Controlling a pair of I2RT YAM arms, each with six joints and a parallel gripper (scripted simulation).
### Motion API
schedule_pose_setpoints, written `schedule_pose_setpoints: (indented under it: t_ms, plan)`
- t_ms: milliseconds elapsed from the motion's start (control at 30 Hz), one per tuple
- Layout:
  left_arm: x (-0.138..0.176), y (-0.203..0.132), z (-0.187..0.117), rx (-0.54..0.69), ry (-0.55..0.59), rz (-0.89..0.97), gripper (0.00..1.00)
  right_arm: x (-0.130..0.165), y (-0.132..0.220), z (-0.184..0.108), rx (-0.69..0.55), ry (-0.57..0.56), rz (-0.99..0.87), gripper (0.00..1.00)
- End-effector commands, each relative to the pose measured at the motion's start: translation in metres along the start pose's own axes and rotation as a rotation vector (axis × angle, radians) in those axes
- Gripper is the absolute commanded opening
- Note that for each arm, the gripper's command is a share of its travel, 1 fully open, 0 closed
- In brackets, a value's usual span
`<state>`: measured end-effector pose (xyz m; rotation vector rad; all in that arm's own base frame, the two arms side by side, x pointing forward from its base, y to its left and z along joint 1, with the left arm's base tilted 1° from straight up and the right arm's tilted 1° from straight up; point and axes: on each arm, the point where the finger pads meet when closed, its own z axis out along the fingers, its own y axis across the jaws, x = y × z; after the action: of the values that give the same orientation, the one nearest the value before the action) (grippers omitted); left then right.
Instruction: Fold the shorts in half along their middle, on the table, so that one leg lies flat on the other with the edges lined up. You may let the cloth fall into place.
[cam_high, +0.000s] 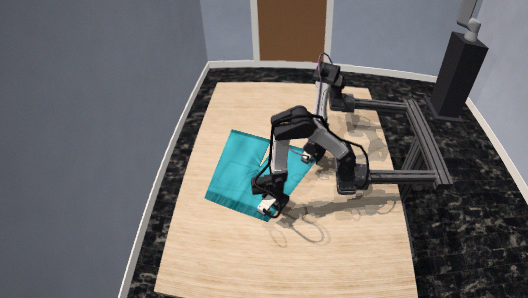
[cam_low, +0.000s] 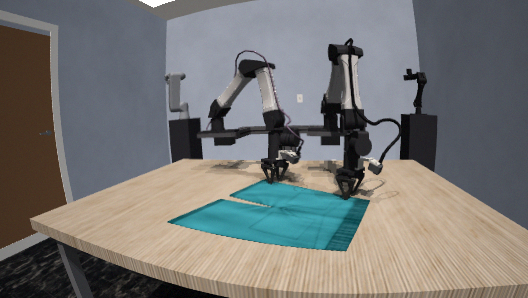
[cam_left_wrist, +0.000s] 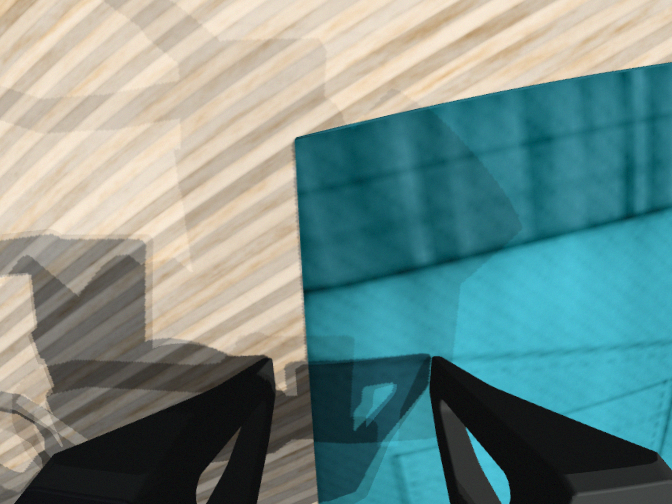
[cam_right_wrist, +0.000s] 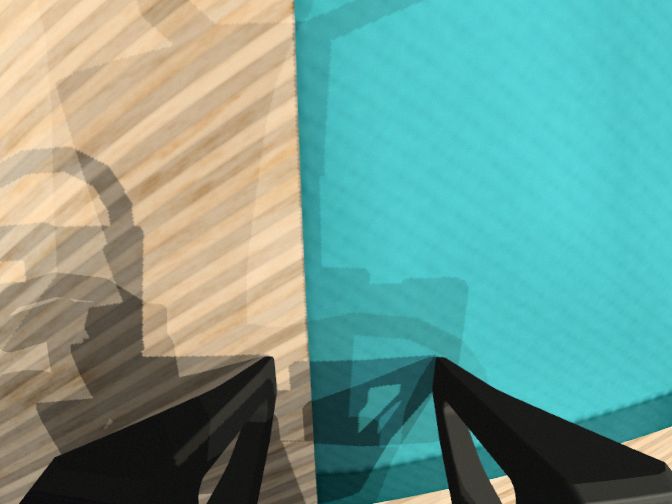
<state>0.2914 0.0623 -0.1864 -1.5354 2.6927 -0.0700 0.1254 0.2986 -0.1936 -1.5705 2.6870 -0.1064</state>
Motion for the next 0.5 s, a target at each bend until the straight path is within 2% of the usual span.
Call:
schedule_pose_setpoints:
  t_ms: [0, 67, 100, 200, 233, 467]
  plan:
    - [-0.007, -0.008, 0.005, 0.021, -0.020, 0.011, 0.56, -0.006, 0.001, 0.008, 0.004, -0.015, -0.003, 0.56]
    - [-0.008, -0.010, 0.005, 0.026, -0.022, 0.014, 0.56, -0.007, -0.001, 0.005, 0.011, -0.017, -0.004, 0.56]
    - [-0.009, -0.011, 0.004, 0.033, -0.025, 0.009, 0.56, 0.004, -0.001, 0.011, 0.011, 0.010, -0.001, 0.46]
    - [0.001, 0.001, 0.008, 0.004, -0.004, 0.008, 0.56, 0.005, -0.002, 0.010, 0.015, 0.011, 0.000, 0.46]
    - [-0.005, -0.006, 0.006, 0.016, -0.016, 0.009, 0.46, 0.005, -0.002, 0.010, 0.014, 0.011, 0.000, 0.46]
    - [-0.002, -0.010, 0.006, 0.025, -0.011, 0.015, 0.46, 0.005, -0.002, 0.010, 0.015, 0.011, 0.000, 0.46]
